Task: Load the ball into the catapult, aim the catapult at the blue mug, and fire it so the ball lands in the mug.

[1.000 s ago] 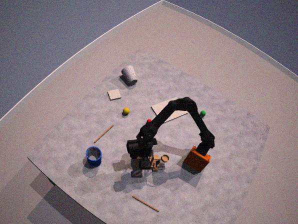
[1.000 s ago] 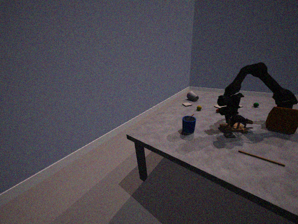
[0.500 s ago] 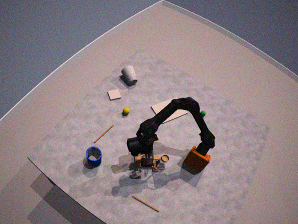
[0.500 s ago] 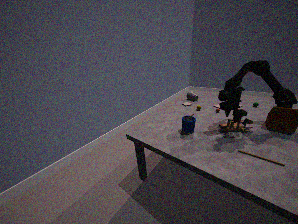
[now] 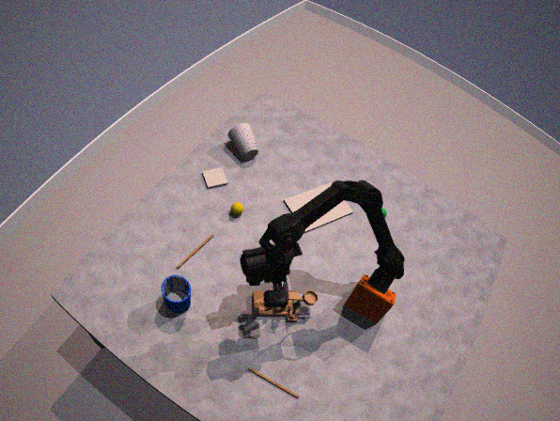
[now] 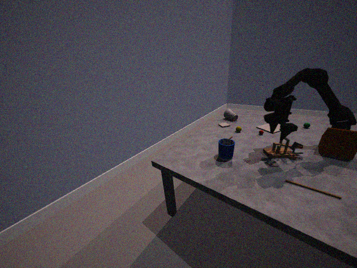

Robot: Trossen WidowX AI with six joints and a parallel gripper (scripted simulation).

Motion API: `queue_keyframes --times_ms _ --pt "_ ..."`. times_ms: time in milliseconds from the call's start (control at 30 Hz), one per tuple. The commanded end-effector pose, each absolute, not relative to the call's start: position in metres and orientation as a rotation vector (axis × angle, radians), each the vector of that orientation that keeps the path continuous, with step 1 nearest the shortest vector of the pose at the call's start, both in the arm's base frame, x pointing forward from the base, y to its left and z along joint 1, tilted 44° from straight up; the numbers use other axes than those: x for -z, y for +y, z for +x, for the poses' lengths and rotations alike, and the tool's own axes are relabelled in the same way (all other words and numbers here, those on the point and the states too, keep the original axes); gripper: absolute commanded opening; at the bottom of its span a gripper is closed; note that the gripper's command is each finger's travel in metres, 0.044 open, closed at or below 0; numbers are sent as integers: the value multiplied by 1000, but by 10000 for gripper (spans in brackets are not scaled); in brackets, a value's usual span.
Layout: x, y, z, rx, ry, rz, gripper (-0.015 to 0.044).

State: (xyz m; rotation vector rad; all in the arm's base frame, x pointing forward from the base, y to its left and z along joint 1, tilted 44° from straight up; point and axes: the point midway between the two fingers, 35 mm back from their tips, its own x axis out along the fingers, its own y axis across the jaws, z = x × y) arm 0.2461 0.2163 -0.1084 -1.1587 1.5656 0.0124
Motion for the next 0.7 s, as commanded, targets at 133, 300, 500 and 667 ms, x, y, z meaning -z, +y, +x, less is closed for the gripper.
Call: queue_keyframes --times_ms 133,300,500,667 --pt "128 190 246 5 1590 -1176 440" --pt "132 186 247 5 1590 -1176 440" --pt "140 180 248 5 1590 -1176 440" --pt "146 174 249 5 1590 -1176 440"
